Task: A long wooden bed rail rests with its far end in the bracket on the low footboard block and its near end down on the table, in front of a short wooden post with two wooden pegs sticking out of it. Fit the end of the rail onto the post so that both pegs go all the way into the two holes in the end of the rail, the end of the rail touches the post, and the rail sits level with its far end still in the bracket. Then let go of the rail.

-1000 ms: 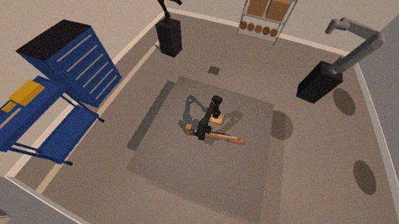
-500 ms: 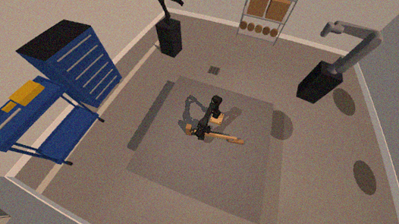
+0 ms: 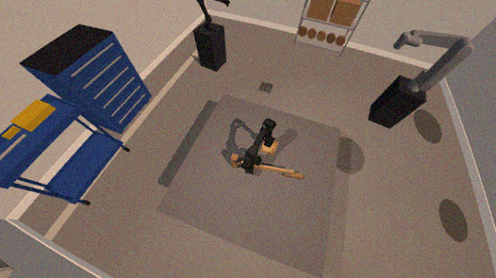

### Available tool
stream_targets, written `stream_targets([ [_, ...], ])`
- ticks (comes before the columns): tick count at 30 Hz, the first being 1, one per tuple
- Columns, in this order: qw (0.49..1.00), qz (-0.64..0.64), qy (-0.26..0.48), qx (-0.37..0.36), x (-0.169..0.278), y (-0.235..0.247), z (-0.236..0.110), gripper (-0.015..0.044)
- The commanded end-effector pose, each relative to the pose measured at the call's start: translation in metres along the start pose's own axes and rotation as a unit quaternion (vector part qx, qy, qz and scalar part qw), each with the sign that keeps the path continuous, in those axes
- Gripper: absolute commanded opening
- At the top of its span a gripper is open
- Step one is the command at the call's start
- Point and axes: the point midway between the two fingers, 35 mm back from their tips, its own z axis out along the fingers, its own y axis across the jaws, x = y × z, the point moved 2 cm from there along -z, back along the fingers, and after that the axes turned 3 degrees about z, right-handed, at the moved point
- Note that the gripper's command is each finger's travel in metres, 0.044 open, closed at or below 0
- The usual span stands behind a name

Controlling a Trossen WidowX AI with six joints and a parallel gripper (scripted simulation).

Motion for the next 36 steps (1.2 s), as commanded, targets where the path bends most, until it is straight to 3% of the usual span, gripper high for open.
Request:
stream_targets([
  [1,1.0,-0.001,0.0,0.002,0.002,-0.001,-0.001,0.0],
  [36,1.0,-0.001,0.001,0.002,0.013,-0.002,-0.001,0.0],
])
